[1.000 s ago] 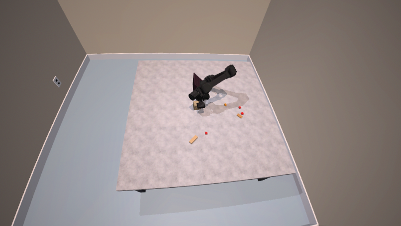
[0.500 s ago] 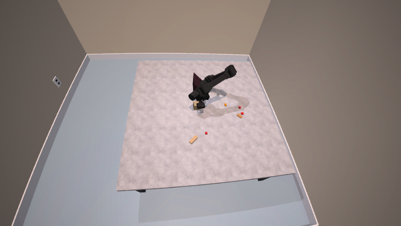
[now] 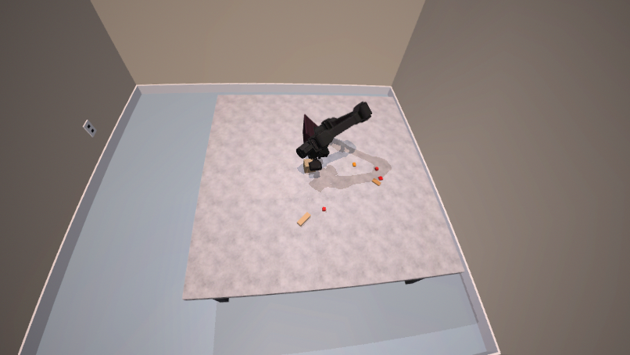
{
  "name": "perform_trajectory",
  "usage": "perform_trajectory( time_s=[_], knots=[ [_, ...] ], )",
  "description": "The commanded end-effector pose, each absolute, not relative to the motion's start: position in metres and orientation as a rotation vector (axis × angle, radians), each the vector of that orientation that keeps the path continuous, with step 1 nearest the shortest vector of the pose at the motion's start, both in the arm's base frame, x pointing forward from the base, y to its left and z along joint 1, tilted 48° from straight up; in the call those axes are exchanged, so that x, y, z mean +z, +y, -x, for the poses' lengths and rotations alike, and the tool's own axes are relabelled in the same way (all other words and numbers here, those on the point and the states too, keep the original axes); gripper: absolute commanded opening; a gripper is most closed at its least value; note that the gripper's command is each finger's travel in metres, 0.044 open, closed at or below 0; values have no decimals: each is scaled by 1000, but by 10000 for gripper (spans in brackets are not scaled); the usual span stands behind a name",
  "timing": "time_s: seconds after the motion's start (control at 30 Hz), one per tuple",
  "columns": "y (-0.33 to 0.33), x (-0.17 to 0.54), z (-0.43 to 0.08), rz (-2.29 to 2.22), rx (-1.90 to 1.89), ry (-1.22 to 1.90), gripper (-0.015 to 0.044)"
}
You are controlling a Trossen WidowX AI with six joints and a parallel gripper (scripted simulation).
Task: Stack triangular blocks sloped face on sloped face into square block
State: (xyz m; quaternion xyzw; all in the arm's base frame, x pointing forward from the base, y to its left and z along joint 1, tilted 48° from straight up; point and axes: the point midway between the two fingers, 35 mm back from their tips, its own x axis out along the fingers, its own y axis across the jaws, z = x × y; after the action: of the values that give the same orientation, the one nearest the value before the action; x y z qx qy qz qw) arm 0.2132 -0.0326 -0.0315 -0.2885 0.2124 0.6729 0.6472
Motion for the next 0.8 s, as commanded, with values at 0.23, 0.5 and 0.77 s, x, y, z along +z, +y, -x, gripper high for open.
perform_trajectory(
  time_s=[0.23, 0.5, 0.77],
  knots=[
    [-32, -32, -213, 656, 1530, 483, 0],
    [-32, -32, -213, 655, 1530, 483, 26],
    [-32, -32, -213, 655, 1530, 483, 236]
  ],
)
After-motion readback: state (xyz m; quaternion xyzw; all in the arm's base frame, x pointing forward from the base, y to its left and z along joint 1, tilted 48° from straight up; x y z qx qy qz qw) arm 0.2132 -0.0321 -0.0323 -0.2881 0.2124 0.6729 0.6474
